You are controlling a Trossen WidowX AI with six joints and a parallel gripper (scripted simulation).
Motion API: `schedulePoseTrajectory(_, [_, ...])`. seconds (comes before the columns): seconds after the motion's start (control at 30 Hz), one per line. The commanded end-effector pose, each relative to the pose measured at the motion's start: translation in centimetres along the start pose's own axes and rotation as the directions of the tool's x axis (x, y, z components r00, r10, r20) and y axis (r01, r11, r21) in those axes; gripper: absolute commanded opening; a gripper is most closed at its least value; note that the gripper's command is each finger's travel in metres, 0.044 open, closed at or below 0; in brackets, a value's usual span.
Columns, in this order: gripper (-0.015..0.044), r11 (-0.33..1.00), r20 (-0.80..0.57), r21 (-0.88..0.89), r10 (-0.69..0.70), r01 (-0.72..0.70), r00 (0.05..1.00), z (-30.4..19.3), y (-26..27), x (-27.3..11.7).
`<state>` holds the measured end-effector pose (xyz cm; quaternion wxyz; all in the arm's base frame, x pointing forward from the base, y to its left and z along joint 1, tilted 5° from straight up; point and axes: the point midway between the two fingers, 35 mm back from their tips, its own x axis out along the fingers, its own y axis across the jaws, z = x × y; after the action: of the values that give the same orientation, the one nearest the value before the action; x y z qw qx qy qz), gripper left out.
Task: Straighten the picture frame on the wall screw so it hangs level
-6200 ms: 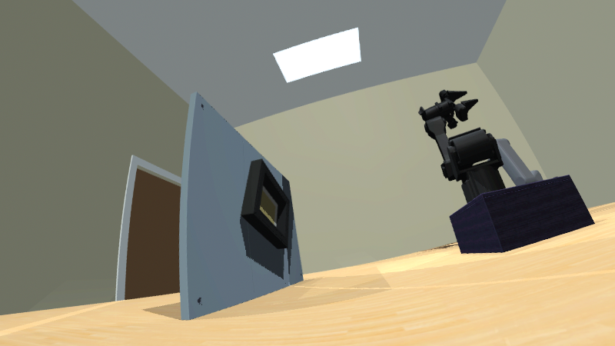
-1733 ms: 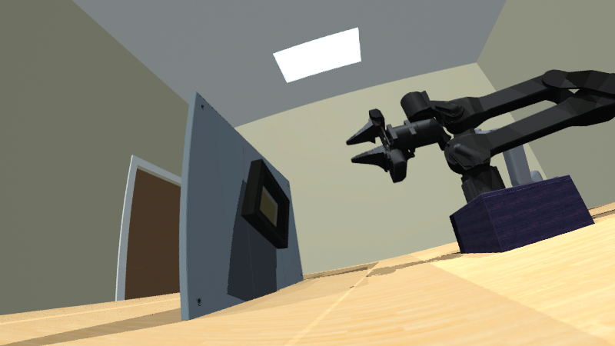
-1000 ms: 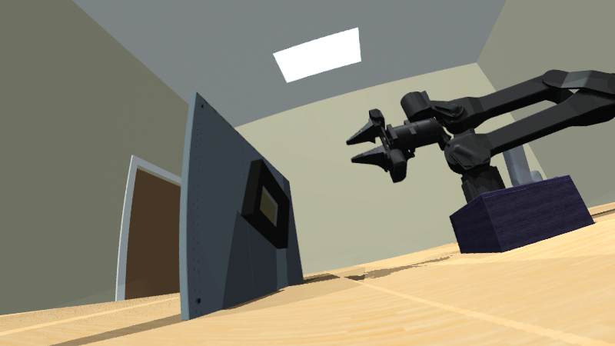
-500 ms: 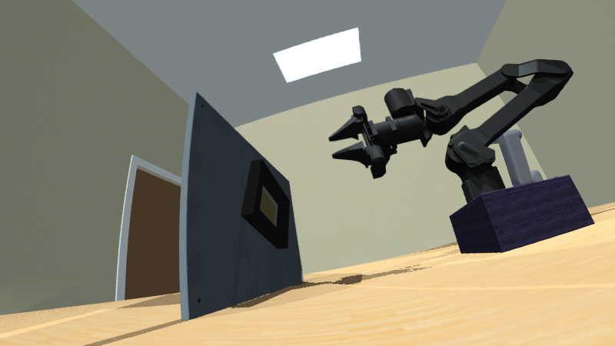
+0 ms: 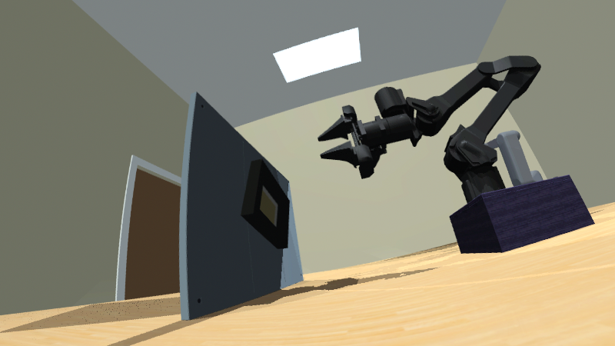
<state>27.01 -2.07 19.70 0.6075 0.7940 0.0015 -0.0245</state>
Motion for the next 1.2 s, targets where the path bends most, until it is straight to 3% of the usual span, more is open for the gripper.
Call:
schedulePoseTrajectory(0.0, [0.0260,1.000,0.005,0.006,-0.007,0.007,1.000,0.1,-0.2,0.2])
schedulePoseTrajectory(0.73, [0.0260,1.000,0.004,0.006,-0.003,0.003,1.000,1.9,-5.3,7.7])
schedulePoseTrajectory(1.17, [0.0260,1.000,0.004,0.006,-0.003,0.003,1.000,2.1,-6.0,8.1])
